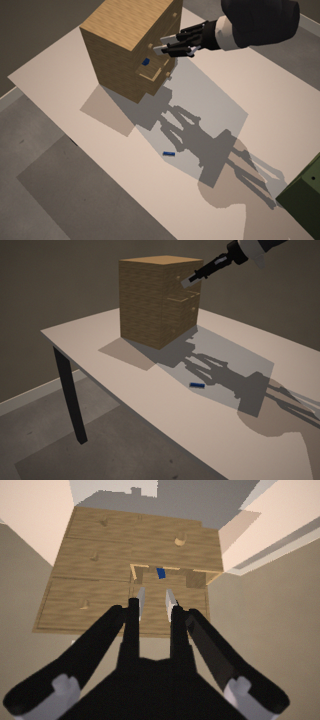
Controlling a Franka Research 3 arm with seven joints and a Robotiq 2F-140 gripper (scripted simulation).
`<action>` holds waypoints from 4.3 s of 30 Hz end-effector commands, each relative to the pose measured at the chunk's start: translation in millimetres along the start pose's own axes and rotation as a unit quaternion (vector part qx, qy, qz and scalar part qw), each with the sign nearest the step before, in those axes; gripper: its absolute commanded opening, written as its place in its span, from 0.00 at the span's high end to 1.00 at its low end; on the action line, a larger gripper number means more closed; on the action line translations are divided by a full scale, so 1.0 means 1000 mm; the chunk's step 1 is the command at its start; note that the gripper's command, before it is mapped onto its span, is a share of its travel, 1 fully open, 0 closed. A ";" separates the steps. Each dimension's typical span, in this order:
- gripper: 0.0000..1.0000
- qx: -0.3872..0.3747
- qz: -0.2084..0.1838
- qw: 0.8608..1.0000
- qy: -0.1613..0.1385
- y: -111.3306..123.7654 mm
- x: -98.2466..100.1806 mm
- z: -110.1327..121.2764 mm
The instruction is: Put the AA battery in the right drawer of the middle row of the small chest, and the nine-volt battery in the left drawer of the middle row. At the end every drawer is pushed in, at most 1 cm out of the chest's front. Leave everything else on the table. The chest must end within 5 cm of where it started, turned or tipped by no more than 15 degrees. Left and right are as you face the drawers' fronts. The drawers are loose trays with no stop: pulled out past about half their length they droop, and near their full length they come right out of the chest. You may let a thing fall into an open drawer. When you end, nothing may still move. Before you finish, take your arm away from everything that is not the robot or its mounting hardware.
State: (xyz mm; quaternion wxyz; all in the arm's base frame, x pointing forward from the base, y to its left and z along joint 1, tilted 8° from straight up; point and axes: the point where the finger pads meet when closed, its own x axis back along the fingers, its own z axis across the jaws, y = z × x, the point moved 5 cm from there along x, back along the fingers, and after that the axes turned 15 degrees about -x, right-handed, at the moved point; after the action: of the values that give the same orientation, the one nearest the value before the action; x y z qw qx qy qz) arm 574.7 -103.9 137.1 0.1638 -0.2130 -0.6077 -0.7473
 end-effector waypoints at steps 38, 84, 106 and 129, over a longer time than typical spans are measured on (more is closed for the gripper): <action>0.00 -0.012 0.024 1.000 -0.009 -0.042 0.063 -0.008; 0.00 -0.010 0.011 1.000 -0.004 -0.097 0.142 -0.018; 0.00 -0.014 0.014 1.000 0.010 -0.095 0.141 -0.014; 0.00 -0.017 0.017 0.999 0.021 -0.093 0.140 -0.011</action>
State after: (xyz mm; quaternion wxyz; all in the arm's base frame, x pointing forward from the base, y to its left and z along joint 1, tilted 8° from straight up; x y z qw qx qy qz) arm 405.0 -93.4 127.7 0.1880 -0.2117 -0.5916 -0.7549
